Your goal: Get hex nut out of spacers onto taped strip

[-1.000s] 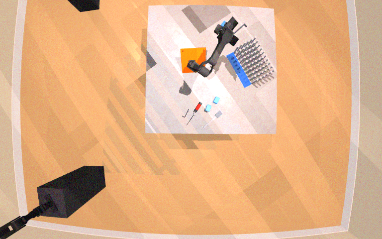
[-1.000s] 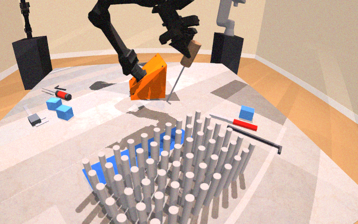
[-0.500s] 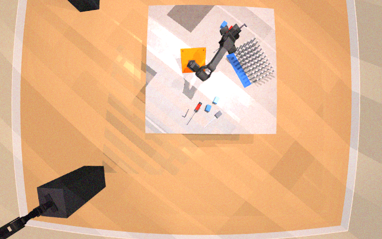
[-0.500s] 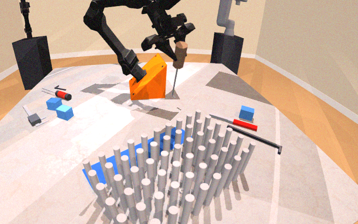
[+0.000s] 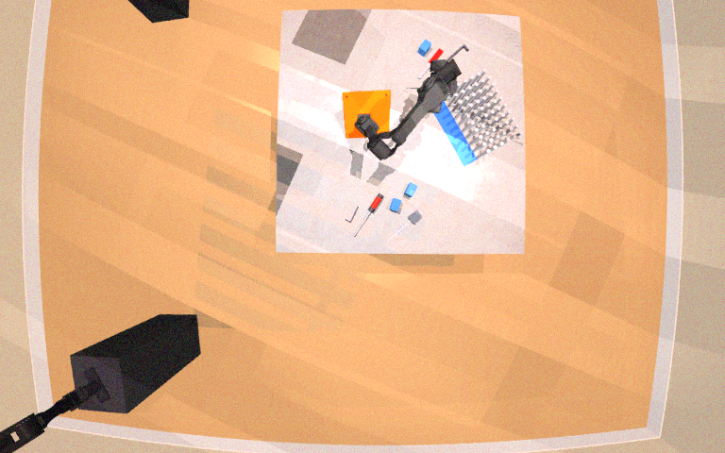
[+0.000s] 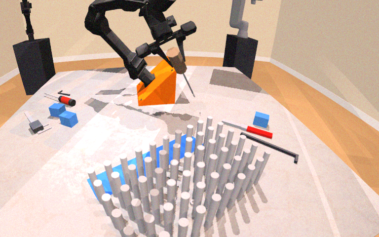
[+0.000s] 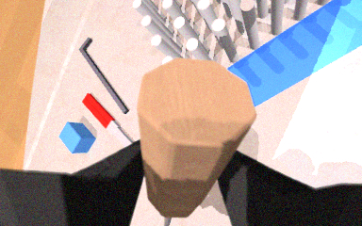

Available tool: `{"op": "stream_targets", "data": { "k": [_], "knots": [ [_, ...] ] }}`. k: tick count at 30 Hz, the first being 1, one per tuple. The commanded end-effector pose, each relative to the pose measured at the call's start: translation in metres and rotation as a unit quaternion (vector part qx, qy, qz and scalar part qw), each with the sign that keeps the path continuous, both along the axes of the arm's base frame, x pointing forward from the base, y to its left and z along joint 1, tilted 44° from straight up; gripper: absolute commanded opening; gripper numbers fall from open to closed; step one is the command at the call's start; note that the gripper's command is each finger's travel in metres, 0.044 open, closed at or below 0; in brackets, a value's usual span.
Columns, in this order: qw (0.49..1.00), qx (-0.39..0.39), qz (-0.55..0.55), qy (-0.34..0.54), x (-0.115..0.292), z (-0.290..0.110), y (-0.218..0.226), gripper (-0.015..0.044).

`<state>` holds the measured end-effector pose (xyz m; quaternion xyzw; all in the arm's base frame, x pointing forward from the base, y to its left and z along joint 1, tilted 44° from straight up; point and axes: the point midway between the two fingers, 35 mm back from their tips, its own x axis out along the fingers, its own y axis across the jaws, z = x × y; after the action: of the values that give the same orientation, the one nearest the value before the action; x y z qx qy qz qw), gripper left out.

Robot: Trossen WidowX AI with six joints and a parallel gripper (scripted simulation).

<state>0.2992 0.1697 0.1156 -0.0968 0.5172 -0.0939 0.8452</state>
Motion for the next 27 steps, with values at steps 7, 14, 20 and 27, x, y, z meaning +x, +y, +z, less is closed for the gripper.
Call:
{"op": "stream_targets", "data": {
  "k": [7, 14, 20, 27],
  "knots": [
    [0.984, 0.072, -0.151, -0.055, 0.003, 0.016, -0.024, 0.0000],
    [0.956, 0.121, -0.251, -0.091, 0.004, 0.027, -0.040, 0.0000],
    [0.920, 0.163, -0.333, -0.123, 0.004, 0.036, -0.054, 0.0000],
    [0.867, 0.210, -0.424, -0.158, 0.004, 0.046, -0.070, 0.0000]
  ]
}}
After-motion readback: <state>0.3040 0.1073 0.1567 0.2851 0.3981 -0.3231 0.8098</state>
